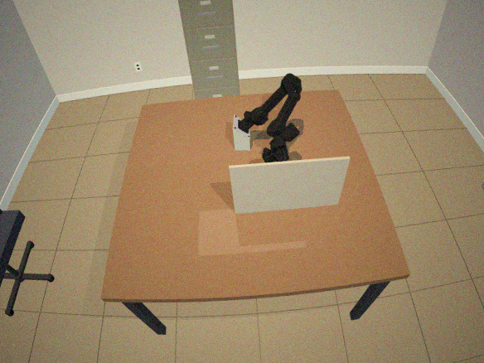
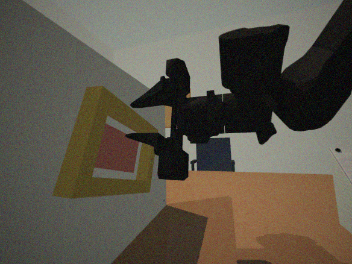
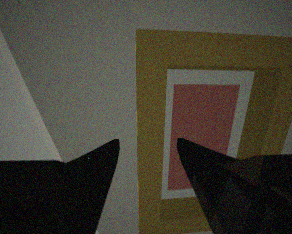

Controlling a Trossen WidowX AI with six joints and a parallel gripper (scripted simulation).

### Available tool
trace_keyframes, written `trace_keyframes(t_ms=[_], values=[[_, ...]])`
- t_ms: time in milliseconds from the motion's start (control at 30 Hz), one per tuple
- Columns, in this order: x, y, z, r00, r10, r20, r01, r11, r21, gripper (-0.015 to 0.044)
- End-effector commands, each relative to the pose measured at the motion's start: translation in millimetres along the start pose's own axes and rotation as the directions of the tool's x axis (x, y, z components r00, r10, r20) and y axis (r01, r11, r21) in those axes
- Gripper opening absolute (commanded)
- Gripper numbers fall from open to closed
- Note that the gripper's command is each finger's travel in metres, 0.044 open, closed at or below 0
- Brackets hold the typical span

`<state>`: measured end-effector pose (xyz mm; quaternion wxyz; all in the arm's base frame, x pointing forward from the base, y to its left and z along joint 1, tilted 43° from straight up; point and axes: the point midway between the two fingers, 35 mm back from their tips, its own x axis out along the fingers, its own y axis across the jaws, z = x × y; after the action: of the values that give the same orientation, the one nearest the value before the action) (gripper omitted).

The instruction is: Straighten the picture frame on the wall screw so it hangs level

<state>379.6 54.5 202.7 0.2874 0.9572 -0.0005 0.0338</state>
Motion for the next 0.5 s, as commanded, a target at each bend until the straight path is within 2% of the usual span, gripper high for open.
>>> trace_keyframes(t_ms=[0, 400, 467], values=[[1.0, 0.8, -2.2, 1.0, 0.001, -0.005, -0.001, 1.0, 0.006, 0.026], [1.1, 1.0, -2.6, 1.0, 0.001, -0.005, -0.001, 1.0, 0.006, 0.026], [1.1, 1.0, -2.6, 1.0, 0.001, -0.005, -0.001, 1.0, 0.006, 0.0227]])
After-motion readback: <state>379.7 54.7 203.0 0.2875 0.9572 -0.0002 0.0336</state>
